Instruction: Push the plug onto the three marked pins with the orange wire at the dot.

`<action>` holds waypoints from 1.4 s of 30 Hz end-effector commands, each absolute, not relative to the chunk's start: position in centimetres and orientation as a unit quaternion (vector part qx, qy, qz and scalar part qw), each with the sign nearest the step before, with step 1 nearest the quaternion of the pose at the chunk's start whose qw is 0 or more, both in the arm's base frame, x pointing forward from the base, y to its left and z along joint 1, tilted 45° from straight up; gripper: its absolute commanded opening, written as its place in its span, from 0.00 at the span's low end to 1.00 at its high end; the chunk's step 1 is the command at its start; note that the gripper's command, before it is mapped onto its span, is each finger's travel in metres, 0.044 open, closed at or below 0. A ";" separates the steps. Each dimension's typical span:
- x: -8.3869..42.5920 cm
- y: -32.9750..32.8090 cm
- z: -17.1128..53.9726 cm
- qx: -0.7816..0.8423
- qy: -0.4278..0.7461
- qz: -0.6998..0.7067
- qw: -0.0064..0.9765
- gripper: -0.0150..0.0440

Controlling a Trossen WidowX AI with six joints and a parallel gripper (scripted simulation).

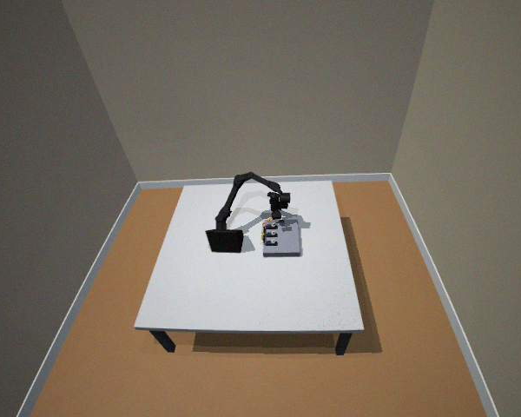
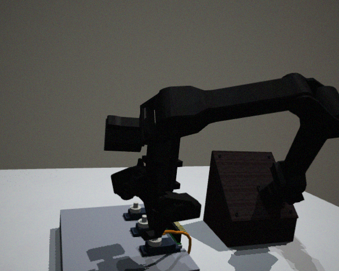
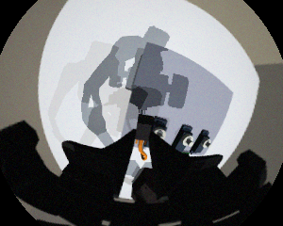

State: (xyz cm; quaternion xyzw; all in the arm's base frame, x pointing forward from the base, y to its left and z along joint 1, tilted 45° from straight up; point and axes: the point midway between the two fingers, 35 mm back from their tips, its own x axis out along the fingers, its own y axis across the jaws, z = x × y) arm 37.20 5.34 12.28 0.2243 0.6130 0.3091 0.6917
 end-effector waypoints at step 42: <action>21.2 -2.7 2.2 0.268 0.633 0.267 0.675 0.25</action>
